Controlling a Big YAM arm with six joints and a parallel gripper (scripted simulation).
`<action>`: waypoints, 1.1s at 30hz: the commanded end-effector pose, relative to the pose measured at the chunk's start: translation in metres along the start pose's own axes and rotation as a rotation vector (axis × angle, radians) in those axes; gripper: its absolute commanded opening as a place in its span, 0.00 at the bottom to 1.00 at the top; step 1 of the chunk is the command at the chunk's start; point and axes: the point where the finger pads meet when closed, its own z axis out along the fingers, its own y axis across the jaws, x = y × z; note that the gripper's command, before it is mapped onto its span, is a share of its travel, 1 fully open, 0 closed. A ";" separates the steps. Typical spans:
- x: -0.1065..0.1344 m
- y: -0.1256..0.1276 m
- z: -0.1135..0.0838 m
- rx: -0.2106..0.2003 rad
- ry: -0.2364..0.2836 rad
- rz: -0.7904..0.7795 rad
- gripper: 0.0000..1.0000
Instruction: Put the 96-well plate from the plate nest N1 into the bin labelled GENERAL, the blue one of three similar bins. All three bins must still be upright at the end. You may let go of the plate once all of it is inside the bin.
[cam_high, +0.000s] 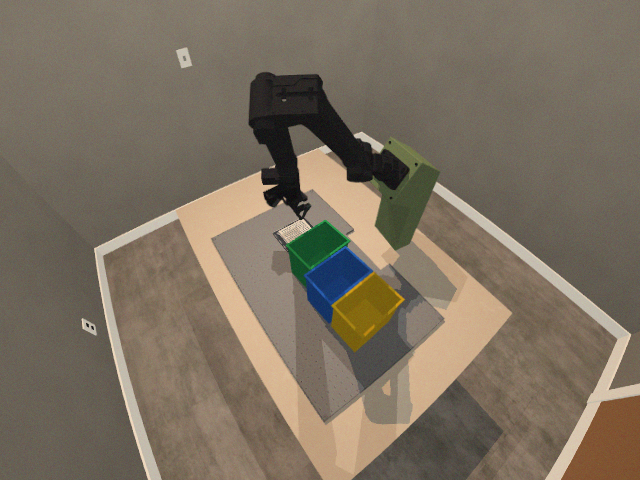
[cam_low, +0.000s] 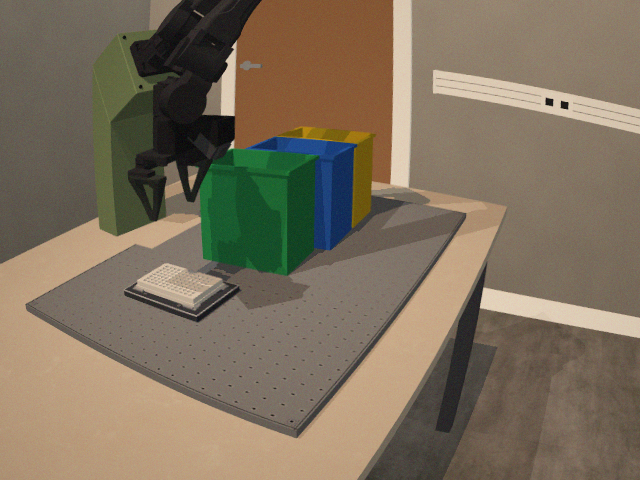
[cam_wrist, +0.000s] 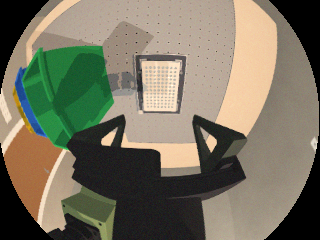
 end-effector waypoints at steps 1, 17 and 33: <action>-0.006 -0.002 0.008 0.000 -0.012 0.007 1.00; -0.005 -0.001 0.032 0.000 -0.012 0.008 1.00; -0.005 -0.001 0.056 -0.001 -0.012 0.009 1.00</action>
